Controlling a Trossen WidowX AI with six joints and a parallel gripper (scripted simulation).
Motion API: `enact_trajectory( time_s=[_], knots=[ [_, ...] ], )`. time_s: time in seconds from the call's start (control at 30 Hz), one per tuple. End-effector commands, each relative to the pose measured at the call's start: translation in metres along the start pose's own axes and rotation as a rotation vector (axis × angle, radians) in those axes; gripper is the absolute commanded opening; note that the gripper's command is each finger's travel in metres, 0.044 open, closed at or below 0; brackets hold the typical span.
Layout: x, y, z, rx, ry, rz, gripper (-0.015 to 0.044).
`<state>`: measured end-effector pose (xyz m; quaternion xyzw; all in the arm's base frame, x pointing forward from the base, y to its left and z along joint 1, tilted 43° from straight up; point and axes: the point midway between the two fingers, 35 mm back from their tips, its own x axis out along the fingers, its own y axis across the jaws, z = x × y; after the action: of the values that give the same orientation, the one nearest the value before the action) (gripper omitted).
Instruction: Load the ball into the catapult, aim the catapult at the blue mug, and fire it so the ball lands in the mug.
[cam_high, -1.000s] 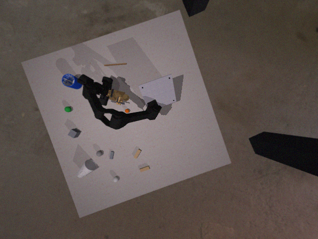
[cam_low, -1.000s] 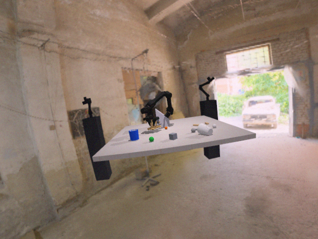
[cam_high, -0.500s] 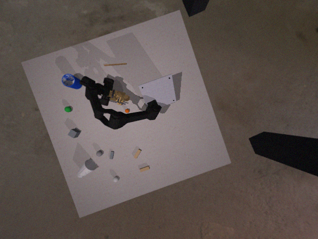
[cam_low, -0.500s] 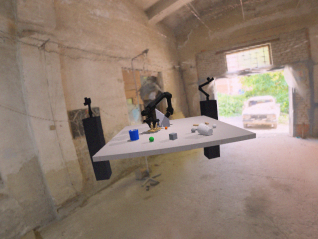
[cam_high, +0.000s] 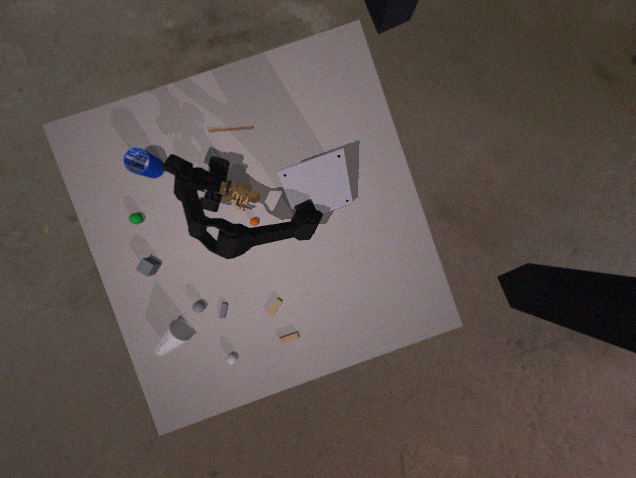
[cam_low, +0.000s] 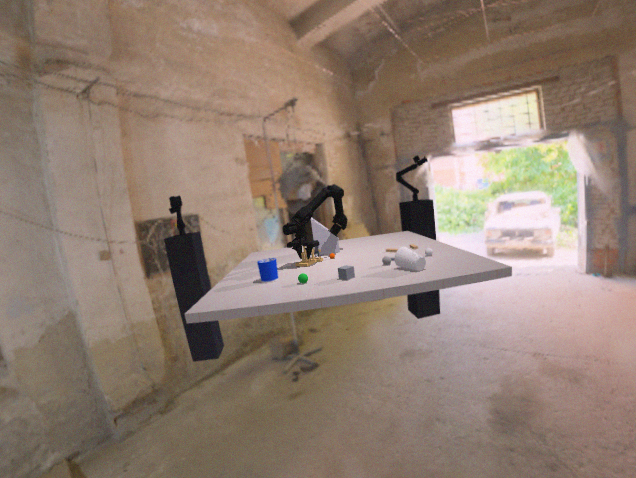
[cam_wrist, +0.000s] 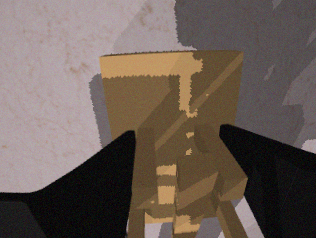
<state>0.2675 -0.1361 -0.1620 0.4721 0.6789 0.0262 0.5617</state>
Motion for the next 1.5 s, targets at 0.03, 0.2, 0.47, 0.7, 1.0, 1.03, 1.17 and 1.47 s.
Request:
enact_trajectory(
  time_s=[0.03,0.2,0.47,0.7,1.0,1.03,1.17,1.47],
  knots=[
    [-0.001,0.000,0.000,-0.002,-0.001,-0.001,0.0053],
    [-0.001,0.000,0.000,-0.002,-0.001,-0.001,0.0184],
    [-0.011,0.000,0.002,-0.002,-0.002,-0.001,0.0394],
    [-0.101,-0.001,0.000,0.001,-0.002,-0.004,0.0440],
    [-0.097,-0.002,-0.002,0.004,-0.009,0.001,0.0440],
    [-0.094,-0.002,-0.001,0.004,-0.009,0.001,0.0440],
    [-0.052,-0.001,-0.001,0.004,-0.009,0.003,0.0440],
    [-0.044,-0.001,-0.001,0.004,-0.009,0.003,0.0440]
  ],
)
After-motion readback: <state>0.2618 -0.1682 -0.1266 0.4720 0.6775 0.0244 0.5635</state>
